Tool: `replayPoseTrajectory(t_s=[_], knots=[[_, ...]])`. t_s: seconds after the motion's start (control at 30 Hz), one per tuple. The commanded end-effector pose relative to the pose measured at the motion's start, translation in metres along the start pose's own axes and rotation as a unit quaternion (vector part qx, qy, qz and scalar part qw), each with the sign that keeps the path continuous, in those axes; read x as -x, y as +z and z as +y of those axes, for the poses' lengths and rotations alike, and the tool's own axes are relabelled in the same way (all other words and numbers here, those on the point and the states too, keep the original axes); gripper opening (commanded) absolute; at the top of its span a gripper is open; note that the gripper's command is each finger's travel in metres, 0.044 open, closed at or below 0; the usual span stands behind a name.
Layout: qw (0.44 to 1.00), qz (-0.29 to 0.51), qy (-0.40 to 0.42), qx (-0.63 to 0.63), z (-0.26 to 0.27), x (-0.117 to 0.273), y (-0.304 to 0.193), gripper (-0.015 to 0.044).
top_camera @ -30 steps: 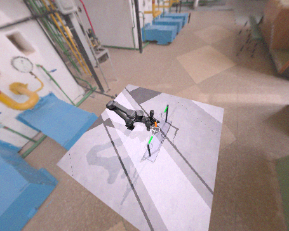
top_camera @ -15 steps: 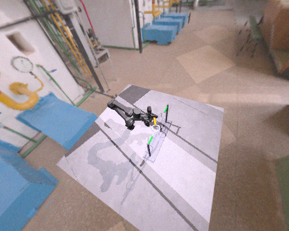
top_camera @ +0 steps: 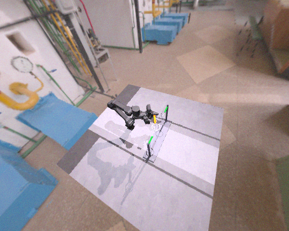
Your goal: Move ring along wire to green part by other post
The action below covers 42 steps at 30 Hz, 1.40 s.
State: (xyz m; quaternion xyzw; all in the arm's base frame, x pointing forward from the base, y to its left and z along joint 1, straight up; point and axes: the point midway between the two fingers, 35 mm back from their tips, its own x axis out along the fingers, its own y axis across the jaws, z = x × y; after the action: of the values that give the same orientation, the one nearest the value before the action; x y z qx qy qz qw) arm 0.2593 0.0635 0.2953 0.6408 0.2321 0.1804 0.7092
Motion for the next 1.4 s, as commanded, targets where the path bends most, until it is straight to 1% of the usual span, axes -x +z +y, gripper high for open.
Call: replayPoseTrajectory(t_s=[0.0,0.43,1.37], knots=[[1.000,0.002,0.010,-0.012,0.010,0.001,0.000,-0.0150],[1.000,0.001,-0.004,-0.005,0.020,0.003,0.002,-0.0150],[0.982,-0.012,-0.123,0.145,0.003,0.004,0.005,-0.0150]])
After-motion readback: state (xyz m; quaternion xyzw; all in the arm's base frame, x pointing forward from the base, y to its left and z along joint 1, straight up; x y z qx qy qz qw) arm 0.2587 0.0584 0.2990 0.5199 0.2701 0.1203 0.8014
